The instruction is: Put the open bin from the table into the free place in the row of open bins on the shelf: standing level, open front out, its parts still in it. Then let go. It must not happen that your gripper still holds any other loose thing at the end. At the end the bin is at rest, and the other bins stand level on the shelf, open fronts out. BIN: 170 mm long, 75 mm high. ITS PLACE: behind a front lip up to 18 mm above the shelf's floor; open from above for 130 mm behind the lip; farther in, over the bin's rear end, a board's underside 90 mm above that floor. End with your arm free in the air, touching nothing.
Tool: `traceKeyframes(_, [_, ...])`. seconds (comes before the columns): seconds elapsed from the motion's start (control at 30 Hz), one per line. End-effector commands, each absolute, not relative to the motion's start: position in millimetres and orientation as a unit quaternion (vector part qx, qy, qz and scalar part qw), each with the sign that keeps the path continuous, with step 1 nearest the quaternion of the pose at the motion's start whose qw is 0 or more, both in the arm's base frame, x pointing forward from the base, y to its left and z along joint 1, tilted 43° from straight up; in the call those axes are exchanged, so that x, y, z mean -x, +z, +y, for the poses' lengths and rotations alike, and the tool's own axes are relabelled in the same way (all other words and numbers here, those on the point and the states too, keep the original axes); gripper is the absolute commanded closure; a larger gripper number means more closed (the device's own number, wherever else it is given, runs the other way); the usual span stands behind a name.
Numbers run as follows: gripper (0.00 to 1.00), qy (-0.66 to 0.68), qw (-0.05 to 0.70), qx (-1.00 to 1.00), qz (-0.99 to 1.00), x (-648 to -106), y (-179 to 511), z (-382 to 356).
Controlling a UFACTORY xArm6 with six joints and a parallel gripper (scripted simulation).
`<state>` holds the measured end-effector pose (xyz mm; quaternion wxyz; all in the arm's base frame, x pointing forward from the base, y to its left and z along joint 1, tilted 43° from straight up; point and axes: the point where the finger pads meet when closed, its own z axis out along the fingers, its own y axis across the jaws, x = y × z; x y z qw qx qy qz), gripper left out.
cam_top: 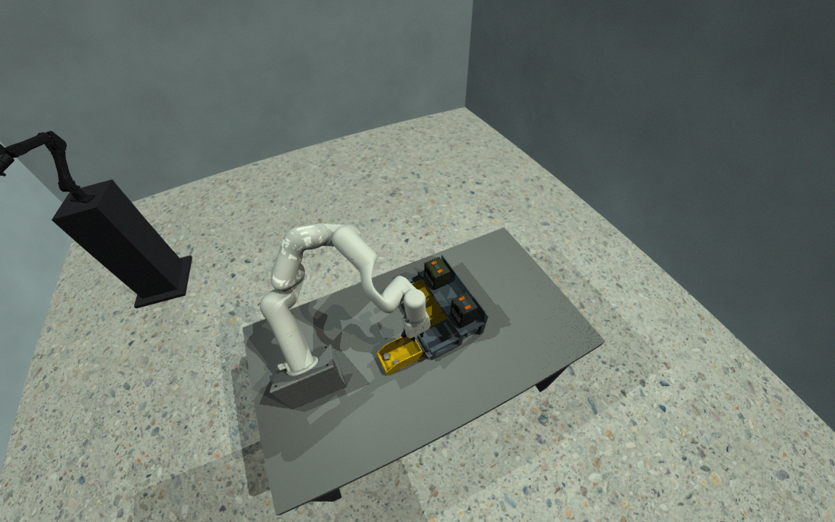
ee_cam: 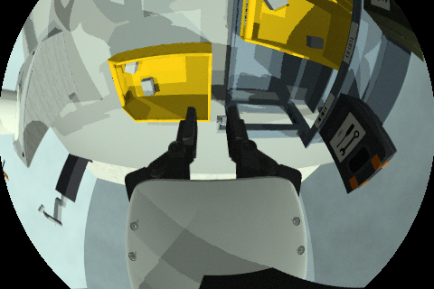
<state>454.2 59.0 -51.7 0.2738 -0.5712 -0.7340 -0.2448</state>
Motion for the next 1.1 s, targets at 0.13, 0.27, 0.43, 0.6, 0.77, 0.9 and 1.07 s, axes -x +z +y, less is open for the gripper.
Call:
traceKeyframes(0.13, [0.67, -0.242, 0.276, 0.581, -0.726, -454.4, -50.4, 58.1])
traceKeyframes(0.27, [0.67, -0.242, 0.276, 0.581, -0.726, -454.4, -50.4, 58.1])
traceKeyframes(0.43, [0.67, -0.242, 0.276, 0.581, -0.726, -454.4, -50.4, 58.1])
traceKeyframes(0.6, [0.67, -0.242, 0.276, 0.581, -0.726, -454.4, -50.4, 58.1])
traceKeyframes(0.77, [0.67, -0.242, 0.276, 0.581, -0.726, -454.4, -50.4, 58.1])
traceKeyframes(0.9, [0.67, -0.242, 0.276, 0.581, -0.726, -454.4, -50.4, 58.1])
traceKeyframes(1.07, [0.67, -0.242, 0.276, 0.581, -0.726, -454.1, -50.3, 58.2])
